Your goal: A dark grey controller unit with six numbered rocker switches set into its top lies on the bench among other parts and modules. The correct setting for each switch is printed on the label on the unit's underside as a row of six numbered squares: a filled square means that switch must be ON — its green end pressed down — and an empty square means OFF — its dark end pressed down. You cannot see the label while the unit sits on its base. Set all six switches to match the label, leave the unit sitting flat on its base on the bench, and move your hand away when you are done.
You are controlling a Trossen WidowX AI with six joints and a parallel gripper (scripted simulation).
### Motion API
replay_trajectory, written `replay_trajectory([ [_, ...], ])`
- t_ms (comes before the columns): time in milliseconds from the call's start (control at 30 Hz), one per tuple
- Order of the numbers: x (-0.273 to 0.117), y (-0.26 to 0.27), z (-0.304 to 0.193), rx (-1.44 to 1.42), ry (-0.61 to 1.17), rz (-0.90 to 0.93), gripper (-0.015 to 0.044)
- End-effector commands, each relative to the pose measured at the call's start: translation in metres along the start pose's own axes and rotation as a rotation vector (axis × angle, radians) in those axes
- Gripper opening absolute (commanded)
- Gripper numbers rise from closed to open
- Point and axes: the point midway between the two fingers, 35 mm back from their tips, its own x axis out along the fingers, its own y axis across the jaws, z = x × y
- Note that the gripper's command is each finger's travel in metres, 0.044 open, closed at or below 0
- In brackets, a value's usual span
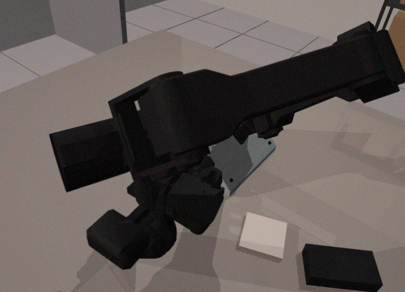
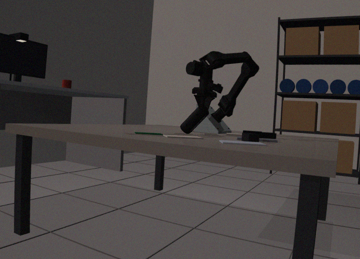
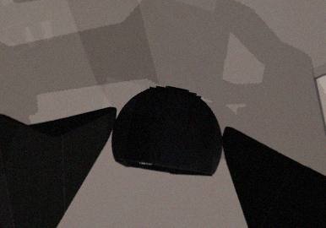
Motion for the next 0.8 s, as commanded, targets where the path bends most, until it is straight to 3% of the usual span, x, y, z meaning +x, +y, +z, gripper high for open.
replay_trajectory([
  [0,0.005,0.003,-0.001,0.012,0.001,0.011,0.0338],
  [767,0.017,0.003,0.013,0.012,0.000,0.011,0.0338],
])
